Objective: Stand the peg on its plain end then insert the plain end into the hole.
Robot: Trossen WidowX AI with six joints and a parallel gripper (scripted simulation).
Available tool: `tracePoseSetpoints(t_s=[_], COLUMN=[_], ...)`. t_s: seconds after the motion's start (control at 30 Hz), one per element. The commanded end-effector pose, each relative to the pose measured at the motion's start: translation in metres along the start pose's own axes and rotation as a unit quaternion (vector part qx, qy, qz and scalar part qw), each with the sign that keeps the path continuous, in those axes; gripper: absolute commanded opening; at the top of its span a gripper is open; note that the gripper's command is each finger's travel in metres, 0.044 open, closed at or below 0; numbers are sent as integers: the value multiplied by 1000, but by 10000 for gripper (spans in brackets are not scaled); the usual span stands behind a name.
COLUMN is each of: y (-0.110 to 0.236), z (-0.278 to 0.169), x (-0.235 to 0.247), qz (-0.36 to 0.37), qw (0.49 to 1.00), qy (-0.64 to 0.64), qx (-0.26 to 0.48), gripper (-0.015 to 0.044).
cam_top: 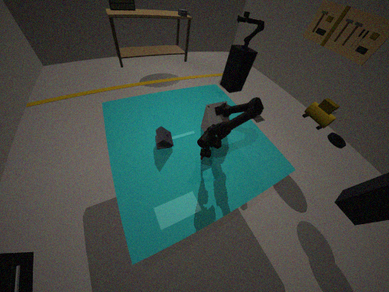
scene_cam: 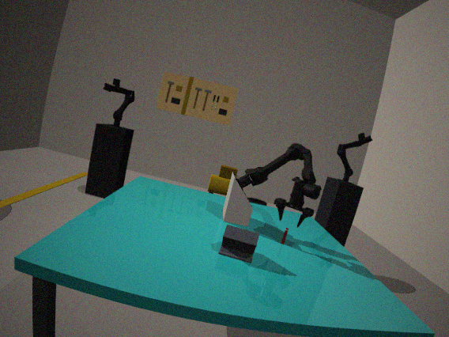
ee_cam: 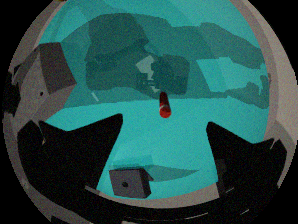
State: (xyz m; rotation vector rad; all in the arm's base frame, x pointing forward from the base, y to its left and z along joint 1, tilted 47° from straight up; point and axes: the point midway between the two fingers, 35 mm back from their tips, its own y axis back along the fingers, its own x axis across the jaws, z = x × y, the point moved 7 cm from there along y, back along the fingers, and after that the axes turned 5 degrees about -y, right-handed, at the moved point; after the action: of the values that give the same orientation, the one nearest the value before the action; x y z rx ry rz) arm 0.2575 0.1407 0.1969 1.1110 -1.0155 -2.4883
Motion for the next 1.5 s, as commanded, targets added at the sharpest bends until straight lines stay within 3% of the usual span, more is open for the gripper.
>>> tracePoseSetpoints(t_s=[0.0, 0.3, 1.47], y=[-1, -3, -50], z=[-1, -1, -2], x=[0, 0, 0], qz=[1, 1, 2], qw=[999, 988, 988], qy=[48, 154, 156], qx=[1, 1, 1], gripper=[440, 440, 440])
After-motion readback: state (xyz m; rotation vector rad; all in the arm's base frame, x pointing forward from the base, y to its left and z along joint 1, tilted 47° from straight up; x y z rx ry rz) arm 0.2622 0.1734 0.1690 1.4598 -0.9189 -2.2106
